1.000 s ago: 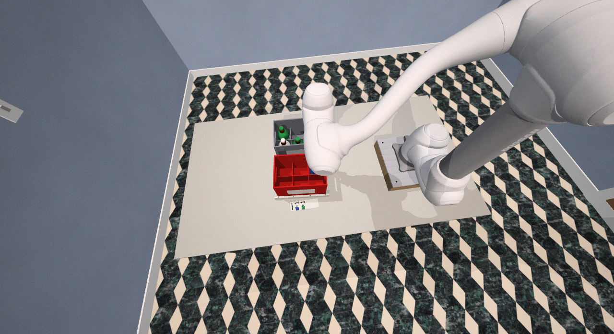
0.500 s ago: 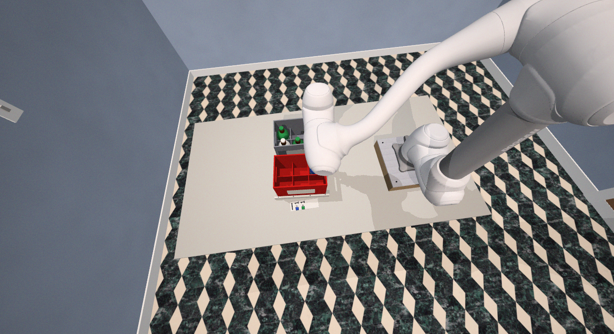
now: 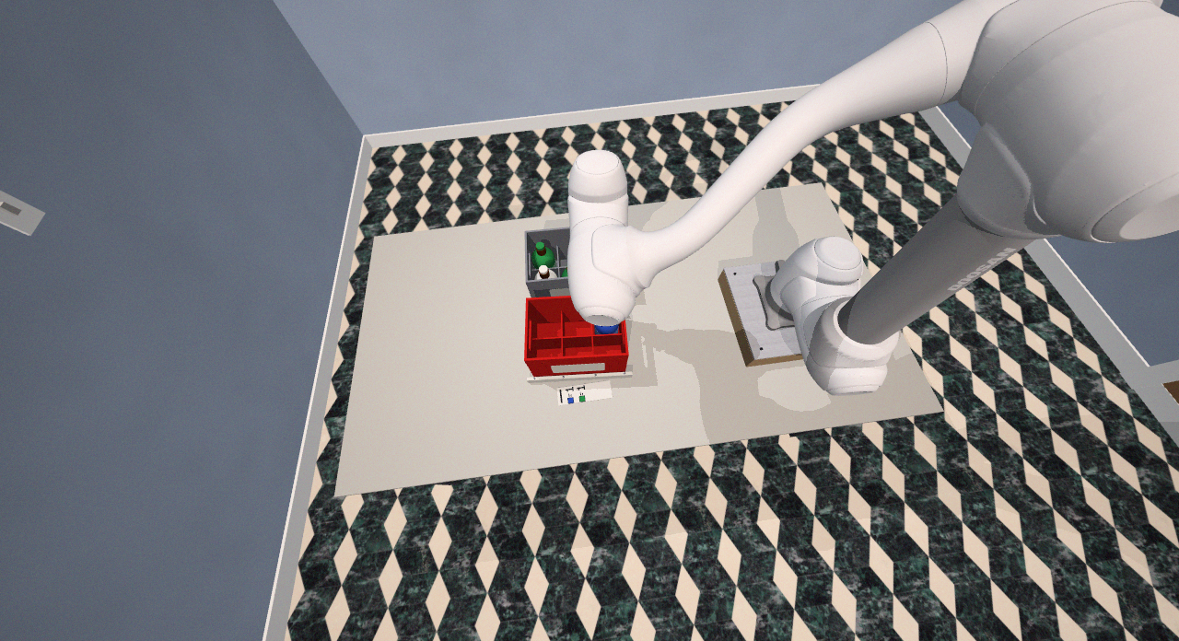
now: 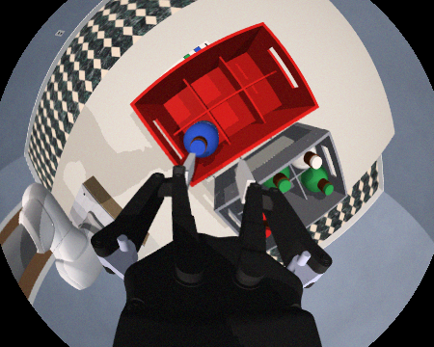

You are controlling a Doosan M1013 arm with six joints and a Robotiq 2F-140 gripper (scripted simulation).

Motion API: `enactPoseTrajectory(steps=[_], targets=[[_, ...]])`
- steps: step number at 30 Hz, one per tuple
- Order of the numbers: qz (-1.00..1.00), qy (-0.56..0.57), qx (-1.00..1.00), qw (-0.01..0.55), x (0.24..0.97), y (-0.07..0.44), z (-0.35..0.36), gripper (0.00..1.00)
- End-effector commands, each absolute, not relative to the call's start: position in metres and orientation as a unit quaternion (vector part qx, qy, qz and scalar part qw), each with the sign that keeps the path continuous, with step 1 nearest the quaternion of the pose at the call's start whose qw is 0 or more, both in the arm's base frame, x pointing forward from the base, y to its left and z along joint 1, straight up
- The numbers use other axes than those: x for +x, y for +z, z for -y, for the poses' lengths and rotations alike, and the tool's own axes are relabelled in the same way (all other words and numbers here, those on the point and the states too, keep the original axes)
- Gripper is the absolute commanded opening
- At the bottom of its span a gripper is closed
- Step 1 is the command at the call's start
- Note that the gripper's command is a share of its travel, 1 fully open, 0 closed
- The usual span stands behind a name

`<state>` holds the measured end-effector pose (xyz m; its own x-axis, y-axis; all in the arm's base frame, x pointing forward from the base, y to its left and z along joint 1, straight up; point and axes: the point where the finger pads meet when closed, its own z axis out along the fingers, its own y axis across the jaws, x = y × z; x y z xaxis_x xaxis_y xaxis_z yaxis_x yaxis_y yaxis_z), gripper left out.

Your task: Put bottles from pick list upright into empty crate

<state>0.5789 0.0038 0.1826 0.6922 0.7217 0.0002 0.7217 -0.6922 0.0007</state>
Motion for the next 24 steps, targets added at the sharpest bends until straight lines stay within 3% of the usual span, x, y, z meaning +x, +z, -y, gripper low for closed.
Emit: enactPoseTrajectory(steps=[1,24], targets=[[-0.392,0.0,0.92,0.0,0.59,0.183,0.011,0.38],[-0.392,0.0,0.92,0.0,0.653,0.183,0.095,0.38]])
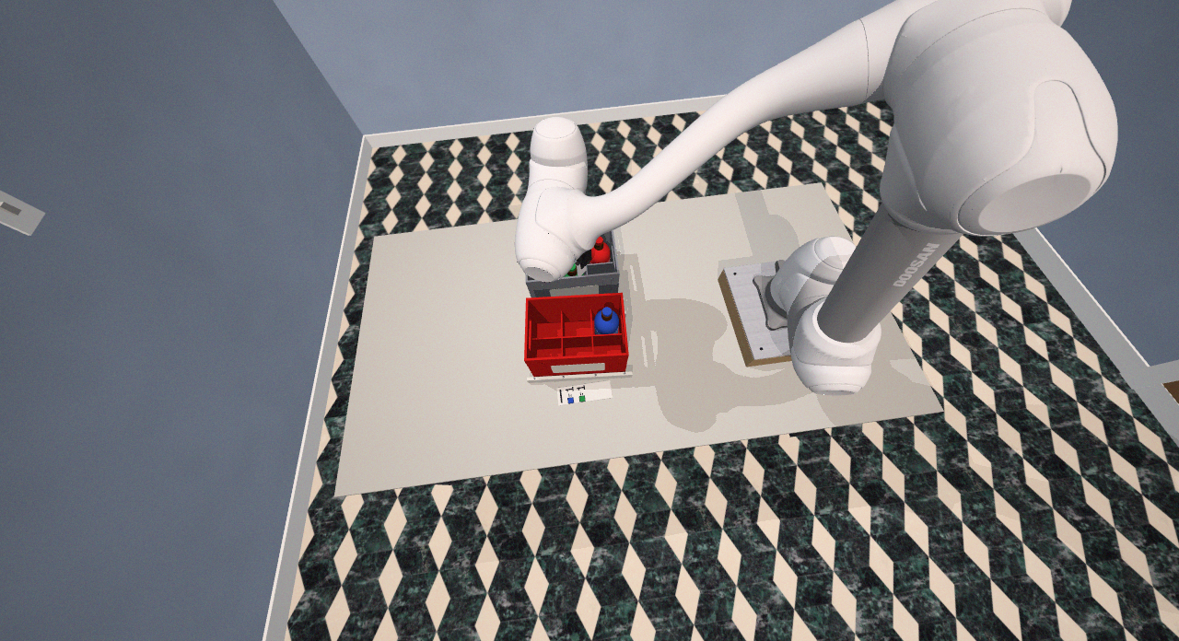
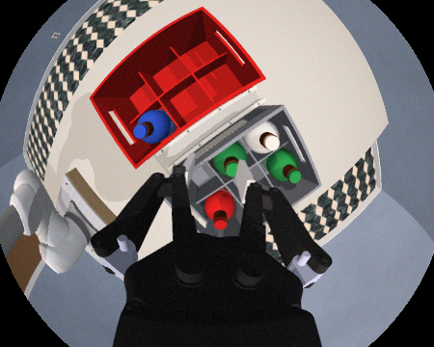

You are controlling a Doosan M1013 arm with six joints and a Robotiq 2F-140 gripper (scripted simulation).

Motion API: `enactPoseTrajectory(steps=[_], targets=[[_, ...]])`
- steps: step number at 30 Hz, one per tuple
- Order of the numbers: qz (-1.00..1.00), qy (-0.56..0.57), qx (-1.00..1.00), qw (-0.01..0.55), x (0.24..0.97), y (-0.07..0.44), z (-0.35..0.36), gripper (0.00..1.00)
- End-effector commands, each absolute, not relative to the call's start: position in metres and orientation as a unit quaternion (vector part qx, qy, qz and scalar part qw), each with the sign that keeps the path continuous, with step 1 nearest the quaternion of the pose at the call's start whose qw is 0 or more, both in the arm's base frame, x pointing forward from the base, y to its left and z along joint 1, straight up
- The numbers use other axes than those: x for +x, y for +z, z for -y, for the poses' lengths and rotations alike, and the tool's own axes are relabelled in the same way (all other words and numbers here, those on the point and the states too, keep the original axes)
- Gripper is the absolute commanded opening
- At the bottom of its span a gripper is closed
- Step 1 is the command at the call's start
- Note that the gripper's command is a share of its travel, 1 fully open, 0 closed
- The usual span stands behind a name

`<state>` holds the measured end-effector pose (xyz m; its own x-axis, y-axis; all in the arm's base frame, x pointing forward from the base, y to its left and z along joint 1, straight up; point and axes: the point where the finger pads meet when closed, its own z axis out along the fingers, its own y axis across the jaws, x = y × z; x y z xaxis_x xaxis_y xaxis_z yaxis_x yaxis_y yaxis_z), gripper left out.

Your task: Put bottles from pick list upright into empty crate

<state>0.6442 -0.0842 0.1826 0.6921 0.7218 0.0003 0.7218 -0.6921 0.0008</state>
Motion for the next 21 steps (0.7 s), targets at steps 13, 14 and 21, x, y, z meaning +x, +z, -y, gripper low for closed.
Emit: enactPoseTrajectory(steps=[13,14,21], targets=[[-0.392,0.0,0.92,0.0,0.686,0.183,0.139,0.38],[-0.392,0.0,0.92,0.0,0.689,0.183,0.143,0.38],[-0.392,0.0,0.92,0.0,0.704,0.183,0.164,0.38]])
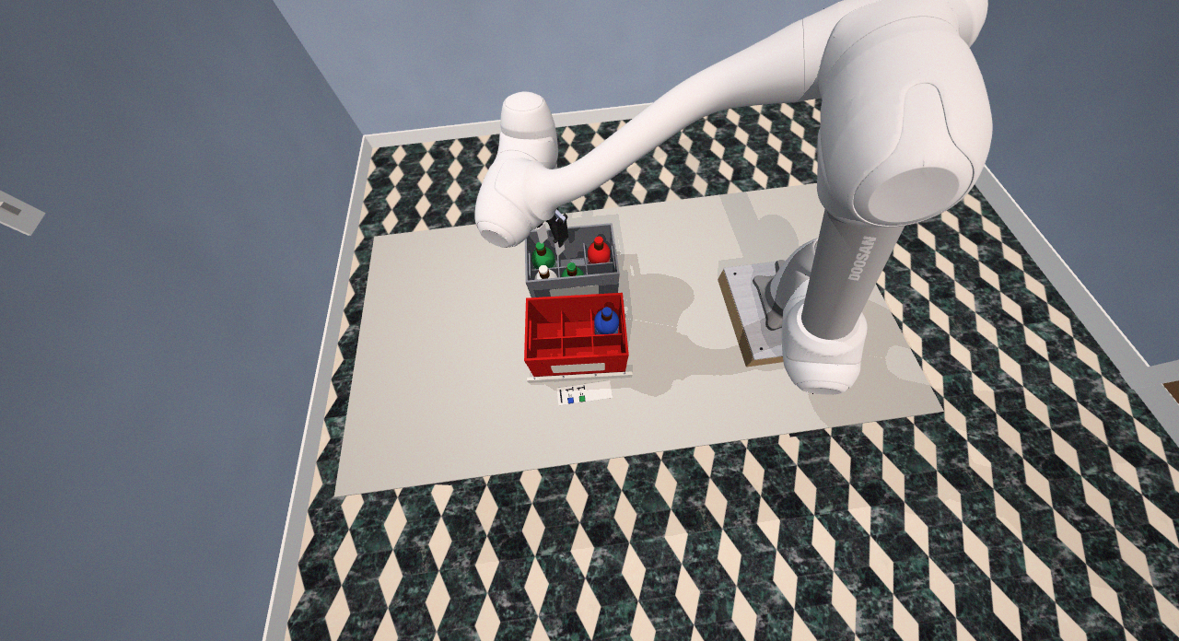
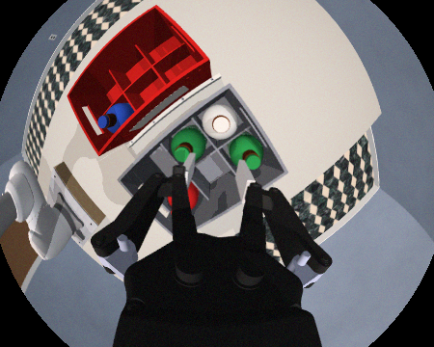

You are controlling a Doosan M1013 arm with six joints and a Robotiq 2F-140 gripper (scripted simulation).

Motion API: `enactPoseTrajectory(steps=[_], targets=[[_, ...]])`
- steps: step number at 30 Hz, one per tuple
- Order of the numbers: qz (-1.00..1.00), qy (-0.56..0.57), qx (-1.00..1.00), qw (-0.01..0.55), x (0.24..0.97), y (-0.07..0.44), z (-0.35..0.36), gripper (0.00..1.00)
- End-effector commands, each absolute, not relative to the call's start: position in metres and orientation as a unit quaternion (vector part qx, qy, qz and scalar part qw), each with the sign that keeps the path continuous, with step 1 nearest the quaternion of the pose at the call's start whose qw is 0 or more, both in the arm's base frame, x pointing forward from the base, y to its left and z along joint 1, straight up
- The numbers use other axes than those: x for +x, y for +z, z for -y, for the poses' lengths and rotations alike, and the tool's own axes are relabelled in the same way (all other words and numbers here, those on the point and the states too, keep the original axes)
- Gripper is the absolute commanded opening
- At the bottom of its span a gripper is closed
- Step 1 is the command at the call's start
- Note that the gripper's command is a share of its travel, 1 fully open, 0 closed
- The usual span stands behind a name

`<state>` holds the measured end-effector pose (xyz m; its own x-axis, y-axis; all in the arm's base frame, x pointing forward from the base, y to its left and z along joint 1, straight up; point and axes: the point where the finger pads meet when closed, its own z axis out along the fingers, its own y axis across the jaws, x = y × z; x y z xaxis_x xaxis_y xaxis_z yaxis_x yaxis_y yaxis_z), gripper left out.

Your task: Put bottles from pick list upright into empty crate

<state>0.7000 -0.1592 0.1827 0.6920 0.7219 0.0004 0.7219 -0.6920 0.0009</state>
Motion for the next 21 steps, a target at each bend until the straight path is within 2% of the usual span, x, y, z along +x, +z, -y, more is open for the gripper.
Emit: enactPoseTrajectory(steps=[1,12,21], targets=[[-0.392,0.0,0.92,0.0,0.707,0.183,0.168,0.38],[-0.392,0.0,0.92,0.0,0.739,0.183,0.212,0.38],[-0.392,0.0,0.92,0.0,0.74,0.183,0.212,0.38]])
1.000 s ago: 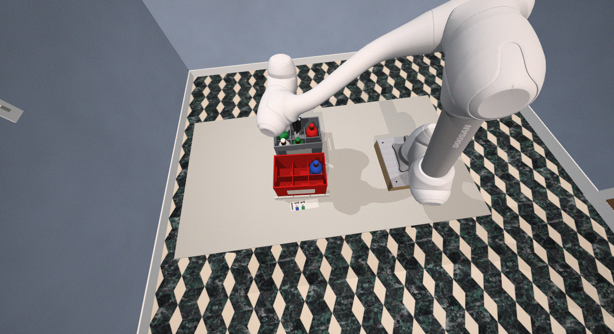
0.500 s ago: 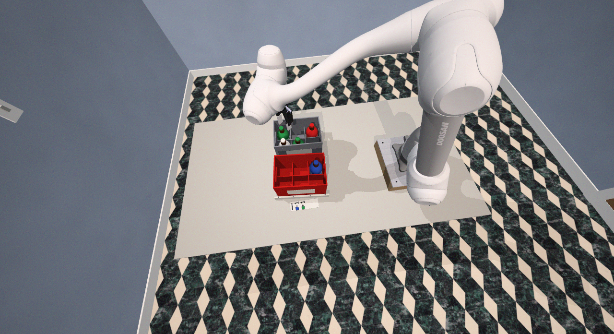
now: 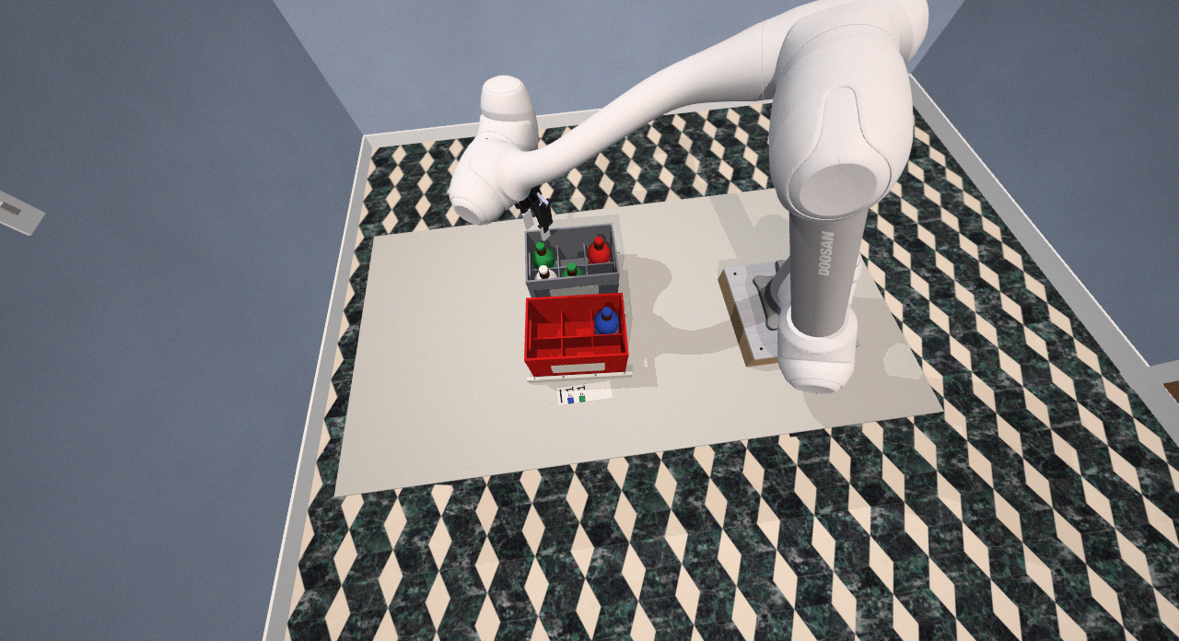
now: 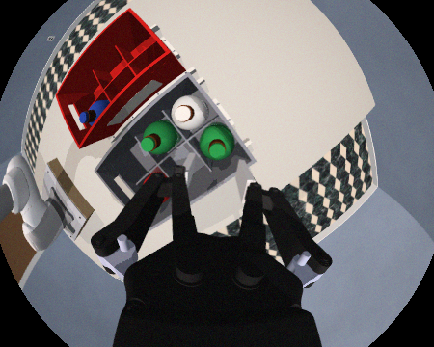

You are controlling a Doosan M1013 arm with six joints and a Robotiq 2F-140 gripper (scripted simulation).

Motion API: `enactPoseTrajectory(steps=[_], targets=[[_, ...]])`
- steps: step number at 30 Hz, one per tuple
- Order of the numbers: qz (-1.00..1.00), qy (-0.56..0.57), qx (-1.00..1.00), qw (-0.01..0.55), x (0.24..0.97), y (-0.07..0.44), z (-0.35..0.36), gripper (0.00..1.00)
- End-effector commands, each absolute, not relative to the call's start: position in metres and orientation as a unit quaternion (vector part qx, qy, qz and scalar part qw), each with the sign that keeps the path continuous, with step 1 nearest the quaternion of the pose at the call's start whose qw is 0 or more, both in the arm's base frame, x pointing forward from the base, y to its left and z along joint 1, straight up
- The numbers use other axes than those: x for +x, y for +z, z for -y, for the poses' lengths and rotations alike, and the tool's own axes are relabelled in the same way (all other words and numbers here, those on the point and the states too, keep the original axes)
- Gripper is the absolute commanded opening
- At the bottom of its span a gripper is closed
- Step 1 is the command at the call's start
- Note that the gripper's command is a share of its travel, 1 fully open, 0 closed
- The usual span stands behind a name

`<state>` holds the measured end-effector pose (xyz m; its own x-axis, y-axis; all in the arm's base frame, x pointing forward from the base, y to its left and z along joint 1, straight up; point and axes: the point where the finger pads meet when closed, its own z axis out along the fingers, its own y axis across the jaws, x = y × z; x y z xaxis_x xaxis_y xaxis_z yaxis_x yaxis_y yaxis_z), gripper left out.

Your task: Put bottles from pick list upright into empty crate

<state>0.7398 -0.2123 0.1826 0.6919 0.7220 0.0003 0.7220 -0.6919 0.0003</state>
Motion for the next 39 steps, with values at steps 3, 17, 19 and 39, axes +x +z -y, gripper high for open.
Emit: enactPoseTrajectory(steps=[3,17,19,39], targets=[[-0.392,0.0,0.92,0.0,0.74,0.181,0.212,0.38],[-0.392,0.0,0.92,0.0,0.74,0.165,0.212,0.38],[-0.392,0.0,0.92,0.0,0.74,0.163,0.212,0.38],[-0.392,0.0,0.92,0.0,0.74,0.139,0.212,0.38]])
